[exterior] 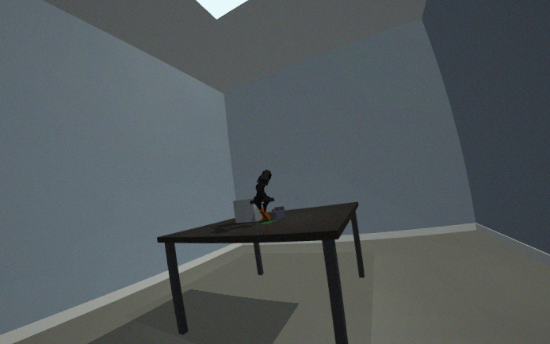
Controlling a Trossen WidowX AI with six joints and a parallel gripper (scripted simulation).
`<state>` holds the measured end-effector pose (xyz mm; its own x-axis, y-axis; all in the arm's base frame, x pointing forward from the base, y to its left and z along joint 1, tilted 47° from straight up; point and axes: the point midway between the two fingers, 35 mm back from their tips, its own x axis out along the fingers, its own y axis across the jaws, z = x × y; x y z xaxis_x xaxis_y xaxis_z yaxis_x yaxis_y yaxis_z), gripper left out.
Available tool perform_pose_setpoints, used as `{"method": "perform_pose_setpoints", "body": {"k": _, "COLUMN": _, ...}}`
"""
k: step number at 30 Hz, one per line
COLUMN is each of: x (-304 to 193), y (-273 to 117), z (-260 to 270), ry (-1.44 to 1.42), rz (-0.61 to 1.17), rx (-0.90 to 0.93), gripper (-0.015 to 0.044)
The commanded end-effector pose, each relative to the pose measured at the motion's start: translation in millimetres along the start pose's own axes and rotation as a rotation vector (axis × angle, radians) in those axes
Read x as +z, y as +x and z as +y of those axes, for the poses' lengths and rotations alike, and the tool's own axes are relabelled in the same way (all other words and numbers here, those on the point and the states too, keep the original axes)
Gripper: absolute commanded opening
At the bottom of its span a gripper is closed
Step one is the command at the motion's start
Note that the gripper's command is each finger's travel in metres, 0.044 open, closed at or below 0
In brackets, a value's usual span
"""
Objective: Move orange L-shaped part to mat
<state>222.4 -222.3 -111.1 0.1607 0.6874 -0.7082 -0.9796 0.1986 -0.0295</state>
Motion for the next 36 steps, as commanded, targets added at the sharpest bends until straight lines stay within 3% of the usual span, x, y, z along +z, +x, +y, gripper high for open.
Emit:
{"method": "perform_pose_setpoints", "body": {"k": 1, "x": 1, "y": 4, "z": 2, "ry": 0.01, "rz": -0.009, "rx": -0.001, "gripper": 0.0}}
{"method": "perform_pose_setpoints", "body": {"k": 21, "x": 1, "y": 4, "z": 1, "ry": 0.003, "rz": -0.004, "rx": 0.002, "gripper": 0.0}}
{"method": "perform_pose_setpoints", "body": {"k": 31, "x": 1, "y": 2, "z": 1, "ry": 0.003, "rz": -0.004, "rx": 0.002, "gripper": 0.0263}}
{"method": "perform_pose_setpoints", "body": {"k": 36, "x": -2, "y": -35, "z": -1, "ry": 0.007, "rz": -0.004, "rx": 0.001, "gripper": 0.0394}}
